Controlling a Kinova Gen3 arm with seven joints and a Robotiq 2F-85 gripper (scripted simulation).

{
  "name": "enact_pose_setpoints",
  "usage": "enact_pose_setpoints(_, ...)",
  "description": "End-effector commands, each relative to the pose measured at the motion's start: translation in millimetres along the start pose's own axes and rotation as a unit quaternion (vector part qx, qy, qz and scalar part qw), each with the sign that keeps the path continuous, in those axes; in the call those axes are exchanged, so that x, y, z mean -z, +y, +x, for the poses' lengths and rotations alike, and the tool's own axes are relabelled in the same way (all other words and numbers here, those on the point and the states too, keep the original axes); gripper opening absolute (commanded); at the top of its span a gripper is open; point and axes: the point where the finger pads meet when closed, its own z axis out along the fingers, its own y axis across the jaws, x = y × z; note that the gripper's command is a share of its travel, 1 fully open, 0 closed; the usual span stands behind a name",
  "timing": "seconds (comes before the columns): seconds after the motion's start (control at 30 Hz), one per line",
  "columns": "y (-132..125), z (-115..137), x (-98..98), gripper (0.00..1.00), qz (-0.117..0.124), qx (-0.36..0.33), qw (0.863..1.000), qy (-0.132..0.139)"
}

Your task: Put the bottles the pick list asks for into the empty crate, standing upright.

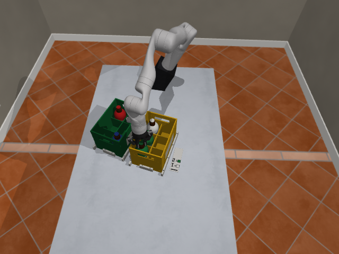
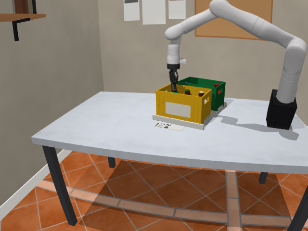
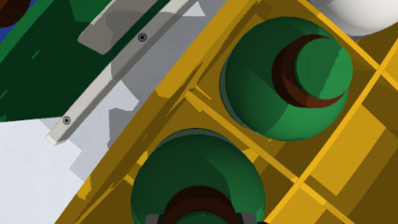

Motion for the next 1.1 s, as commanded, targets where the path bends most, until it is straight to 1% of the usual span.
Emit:
enact_pose_setpoints(0.0, -1, -1, 0.7, 0.10, 0.001, 0.000, 1.000, -0.001)
enact_pose_setpoints(1.07, -1, -1, -13.3, 0.10, 0.001, 0.000, 1.000, -0.001)
